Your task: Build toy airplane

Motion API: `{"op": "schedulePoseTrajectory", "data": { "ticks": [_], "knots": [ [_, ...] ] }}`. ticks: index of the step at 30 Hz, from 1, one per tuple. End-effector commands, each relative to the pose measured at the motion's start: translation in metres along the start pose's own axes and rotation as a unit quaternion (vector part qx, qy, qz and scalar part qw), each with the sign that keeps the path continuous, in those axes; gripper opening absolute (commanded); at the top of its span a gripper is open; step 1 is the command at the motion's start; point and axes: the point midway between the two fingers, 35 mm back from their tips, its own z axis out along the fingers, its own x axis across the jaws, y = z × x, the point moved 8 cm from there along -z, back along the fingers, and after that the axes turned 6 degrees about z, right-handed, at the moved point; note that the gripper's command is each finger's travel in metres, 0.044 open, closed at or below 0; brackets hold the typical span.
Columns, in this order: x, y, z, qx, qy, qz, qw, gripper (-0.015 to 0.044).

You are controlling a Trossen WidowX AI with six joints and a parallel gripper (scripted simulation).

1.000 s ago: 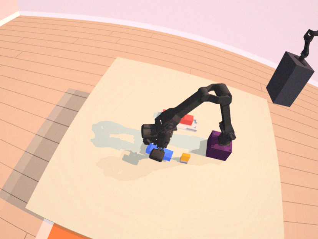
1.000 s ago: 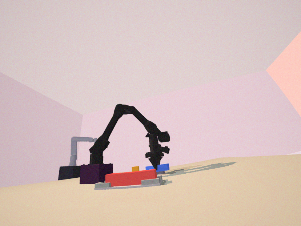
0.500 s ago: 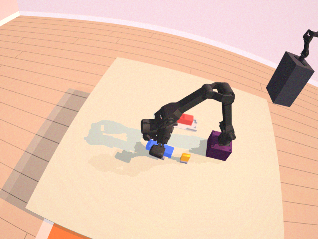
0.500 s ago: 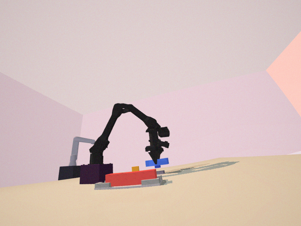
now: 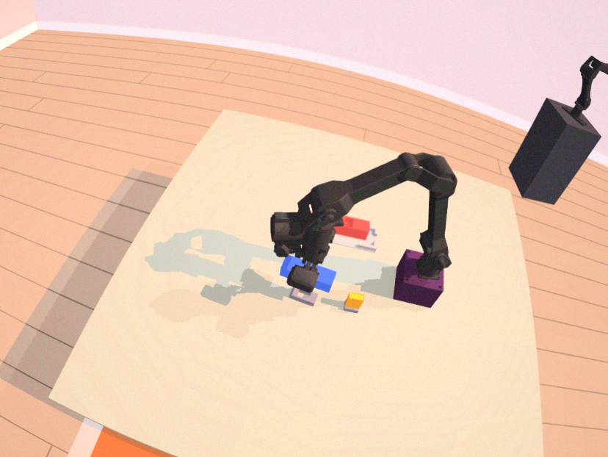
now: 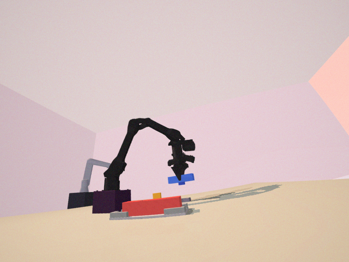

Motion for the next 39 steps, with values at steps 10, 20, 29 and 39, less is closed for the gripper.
{"op": "schedulePoseTrajectory", "data": {
  "ticks": [10, 20, 29, 39],
  "knots": [
    [-0.003, -0.004, -0.045, -0.004, 0.001, 0.003, 1.0, 0.0],
    [-0.019, 0.002, -0.044, -0.004, 0.001, 0.043, 0.999, 0.0],
    [-0.047, 0.012, -0.039, -0.004, -0.001, 0.109, 0.994, 0.0],
    [-0.079, 0.019, -0.034, -0.004, -0.002, 0.182, 0.983, 0.0]
  ]
}}
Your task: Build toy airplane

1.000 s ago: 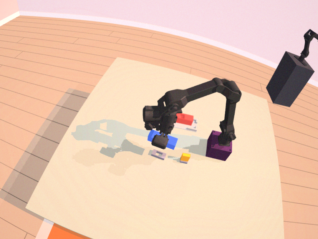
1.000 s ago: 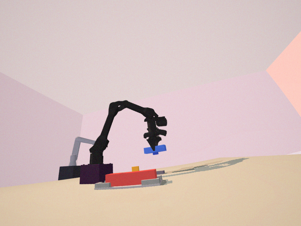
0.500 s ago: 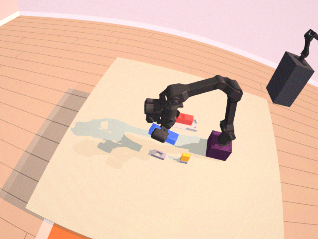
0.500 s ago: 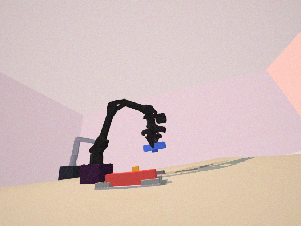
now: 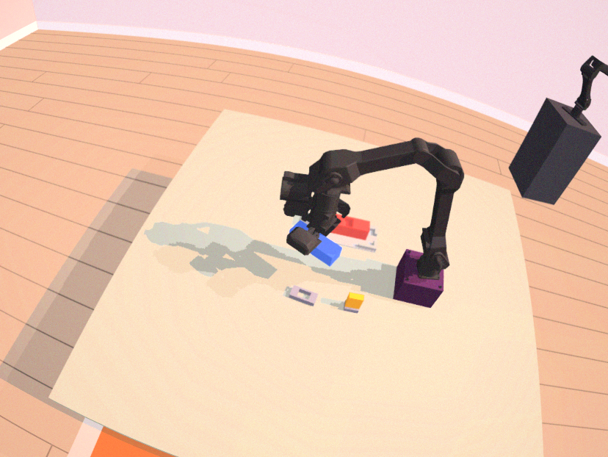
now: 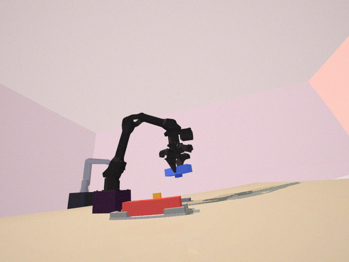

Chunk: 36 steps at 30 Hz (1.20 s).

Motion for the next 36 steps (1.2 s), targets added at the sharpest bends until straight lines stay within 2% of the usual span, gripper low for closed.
{"op": "schedulePoseTrajectory", "data": {
  "ticks": [1, 36],
  "knots": [
    [-0.012, 0.006, 0.002, 0.0, 0.002, 0.035, 0.999, 0.0],
    [-0.118, 0.037, 0.02, -0.003, -0.003, 0.293, 0.956, 0.0]
  ]
}}
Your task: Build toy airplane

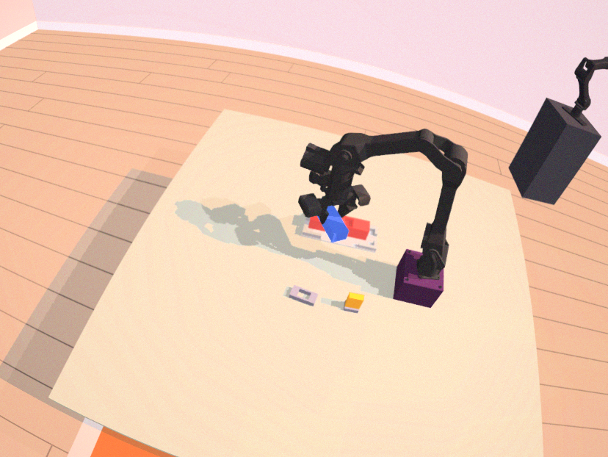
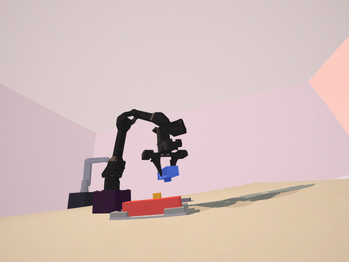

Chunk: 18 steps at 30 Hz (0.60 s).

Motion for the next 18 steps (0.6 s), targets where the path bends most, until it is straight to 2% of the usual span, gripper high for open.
{"op": "schedulePoseTrajectory", "data": {
  "ticks": [1, 18],
  "knots": [
    [-0.011, 0.008, 0.002, 0.0, 0.002, 0.036, 0.999, 0.0],
    [-0.056, 0.034, 0.011, -0.002, 0.0, 0.166, 0.986, 0.0]
  ]
}}
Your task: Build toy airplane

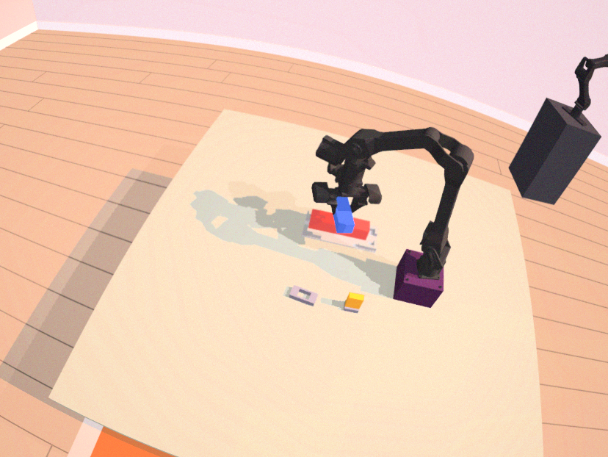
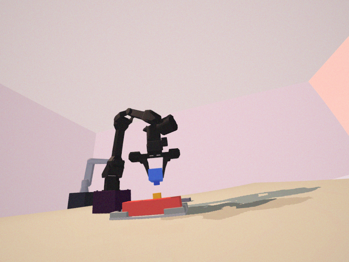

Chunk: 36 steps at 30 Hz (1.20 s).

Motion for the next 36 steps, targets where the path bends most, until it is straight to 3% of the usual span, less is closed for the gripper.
{"op": "schedulePoseTrajectory", "data": {
  "ticks": [1, 15, 23, 36],
  "knots": [
    [-0.01, 0.009, 0.002, 0.001, 0.002, 0.038, 0.999, 0.0],
    [-0.041, 0.032, 0.009, 0.0, 0.001, 0.137, 0.991, 0.0],
    [-0.041, 0.032, 0.009, 0.0, 0.001, 0.137, 0.991, 0.0195],
    [-0.041, 0.032, 0.009, 0.0, 0.001, 0.137, 0.991, 0.0195]
  ]
}}
